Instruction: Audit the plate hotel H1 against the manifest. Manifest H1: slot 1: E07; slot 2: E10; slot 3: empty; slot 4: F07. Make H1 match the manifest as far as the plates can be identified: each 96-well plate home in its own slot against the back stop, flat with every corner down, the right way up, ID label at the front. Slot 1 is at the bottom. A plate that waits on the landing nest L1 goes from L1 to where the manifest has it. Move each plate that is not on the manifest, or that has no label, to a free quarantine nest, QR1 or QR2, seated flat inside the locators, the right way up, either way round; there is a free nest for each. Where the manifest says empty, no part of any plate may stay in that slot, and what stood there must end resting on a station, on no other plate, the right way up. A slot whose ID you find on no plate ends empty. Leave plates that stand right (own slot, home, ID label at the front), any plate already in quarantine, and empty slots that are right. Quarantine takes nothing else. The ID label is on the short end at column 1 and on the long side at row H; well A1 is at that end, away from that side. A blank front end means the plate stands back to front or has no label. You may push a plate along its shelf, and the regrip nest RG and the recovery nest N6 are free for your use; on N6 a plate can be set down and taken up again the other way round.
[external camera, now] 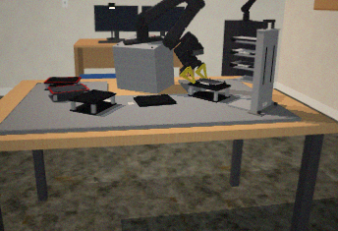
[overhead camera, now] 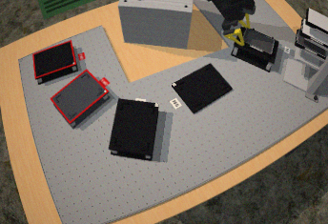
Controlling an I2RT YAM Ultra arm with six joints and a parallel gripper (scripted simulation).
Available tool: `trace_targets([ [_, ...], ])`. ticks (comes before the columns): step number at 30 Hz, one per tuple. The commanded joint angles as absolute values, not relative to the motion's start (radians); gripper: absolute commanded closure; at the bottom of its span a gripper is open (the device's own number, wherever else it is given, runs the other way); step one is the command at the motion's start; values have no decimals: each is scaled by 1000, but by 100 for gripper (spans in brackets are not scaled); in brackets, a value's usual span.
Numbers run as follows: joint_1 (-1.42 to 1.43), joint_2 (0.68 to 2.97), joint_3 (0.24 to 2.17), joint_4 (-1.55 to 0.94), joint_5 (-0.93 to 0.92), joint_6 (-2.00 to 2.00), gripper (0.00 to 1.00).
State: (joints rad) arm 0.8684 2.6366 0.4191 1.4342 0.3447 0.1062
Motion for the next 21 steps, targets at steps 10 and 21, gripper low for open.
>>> trace_targets([
  [10, 889, 2555, 375, 1394, 358, 115, 0],
  [21, 904, 2466, 338, 1338, 369, 127, 0],
])
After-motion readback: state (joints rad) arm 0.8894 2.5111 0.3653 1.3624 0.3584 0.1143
